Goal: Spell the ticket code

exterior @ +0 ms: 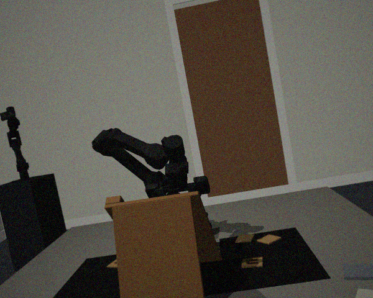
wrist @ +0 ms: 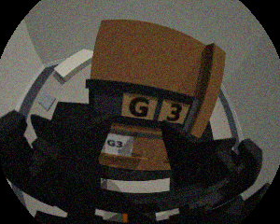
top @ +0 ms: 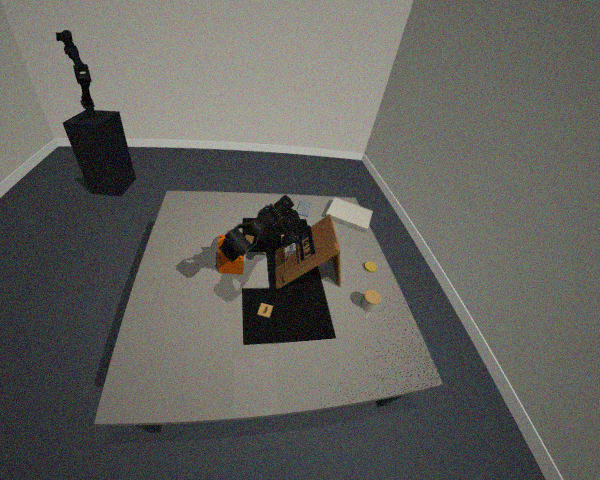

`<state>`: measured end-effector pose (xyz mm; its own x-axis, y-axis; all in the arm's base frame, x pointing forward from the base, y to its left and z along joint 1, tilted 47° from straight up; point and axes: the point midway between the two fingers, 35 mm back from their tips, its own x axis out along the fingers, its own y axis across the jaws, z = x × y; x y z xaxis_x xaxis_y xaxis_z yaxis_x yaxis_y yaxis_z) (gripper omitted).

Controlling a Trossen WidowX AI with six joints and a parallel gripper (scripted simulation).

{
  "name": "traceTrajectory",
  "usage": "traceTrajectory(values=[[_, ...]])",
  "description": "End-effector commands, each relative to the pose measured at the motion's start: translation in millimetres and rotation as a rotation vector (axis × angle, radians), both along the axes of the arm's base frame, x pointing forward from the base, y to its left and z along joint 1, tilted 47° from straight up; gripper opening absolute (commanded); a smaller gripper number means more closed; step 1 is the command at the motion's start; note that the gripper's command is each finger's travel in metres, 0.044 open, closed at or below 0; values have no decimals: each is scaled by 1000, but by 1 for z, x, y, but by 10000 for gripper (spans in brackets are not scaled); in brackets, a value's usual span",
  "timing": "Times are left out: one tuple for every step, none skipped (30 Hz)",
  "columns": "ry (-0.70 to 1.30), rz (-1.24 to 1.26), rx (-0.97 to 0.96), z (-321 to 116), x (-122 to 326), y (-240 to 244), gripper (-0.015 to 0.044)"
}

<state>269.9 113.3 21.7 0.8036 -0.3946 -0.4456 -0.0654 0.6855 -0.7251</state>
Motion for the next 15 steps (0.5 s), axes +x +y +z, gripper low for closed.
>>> traceTrajectory(values=[[-8, -3, 7, 2, 1, 2, 295], [-8, -3, 7, 3, 2, 2, 295], [-8, -3, 7, 3, 2, 2, 295], [-8, -3, 7, 3, 2, 2, 295], [-8, -3, 7, 3, 2, 2, 295], [-8, -3, 7, 3, 2, 2, 295], [-8, -3, 7, 3, 2, 2, 295], [0, 0, 0, 1, 0, 1, 269], [0, 0, 0, 1, 0, 1, 242], [0, 0, 0, 1, 0, 1, 216], [0, 0, 0, 1, 0, 1, 190], [0, 0, 0, 1, 0, 1, 164], [0, 0, 0, 1, 0, 1, 138], [0, 0, 0, 1, 0, 1, 111], [0, 0, 0, 1, 0, 1, 85]])
